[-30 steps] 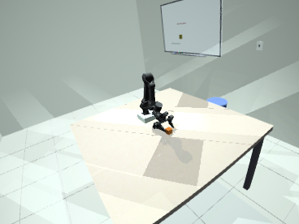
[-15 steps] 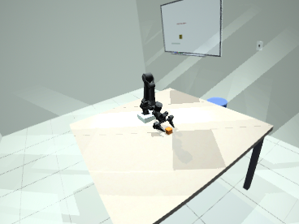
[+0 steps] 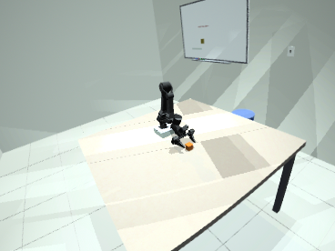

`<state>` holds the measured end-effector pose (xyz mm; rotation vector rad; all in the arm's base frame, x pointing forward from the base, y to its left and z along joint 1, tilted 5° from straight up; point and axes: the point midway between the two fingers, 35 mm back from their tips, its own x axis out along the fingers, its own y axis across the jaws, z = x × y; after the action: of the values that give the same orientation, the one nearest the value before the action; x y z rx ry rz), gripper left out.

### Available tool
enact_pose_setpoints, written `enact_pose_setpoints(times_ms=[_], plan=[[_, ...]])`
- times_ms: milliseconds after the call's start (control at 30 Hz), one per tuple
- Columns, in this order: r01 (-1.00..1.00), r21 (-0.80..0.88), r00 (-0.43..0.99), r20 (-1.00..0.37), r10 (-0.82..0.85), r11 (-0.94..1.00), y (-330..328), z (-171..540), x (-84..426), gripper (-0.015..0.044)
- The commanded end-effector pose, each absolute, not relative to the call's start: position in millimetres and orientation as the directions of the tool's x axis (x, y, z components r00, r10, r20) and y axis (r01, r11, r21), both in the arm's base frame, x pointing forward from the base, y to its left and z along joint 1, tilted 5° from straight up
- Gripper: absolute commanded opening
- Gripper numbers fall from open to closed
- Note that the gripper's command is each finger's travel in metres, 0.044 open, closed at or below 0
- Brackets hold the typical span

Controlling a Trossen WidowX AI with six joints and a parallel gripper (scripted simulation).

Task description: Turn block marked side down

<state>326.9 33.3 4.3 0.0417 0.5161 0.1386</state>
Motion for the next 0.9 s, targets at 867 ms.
enact_pose_setpoints(times_ms=[867], plan=[[-0.116,0.076,0.537,-0.834,0.127,0.990,25.9,68.7,308.5,0.0440]])
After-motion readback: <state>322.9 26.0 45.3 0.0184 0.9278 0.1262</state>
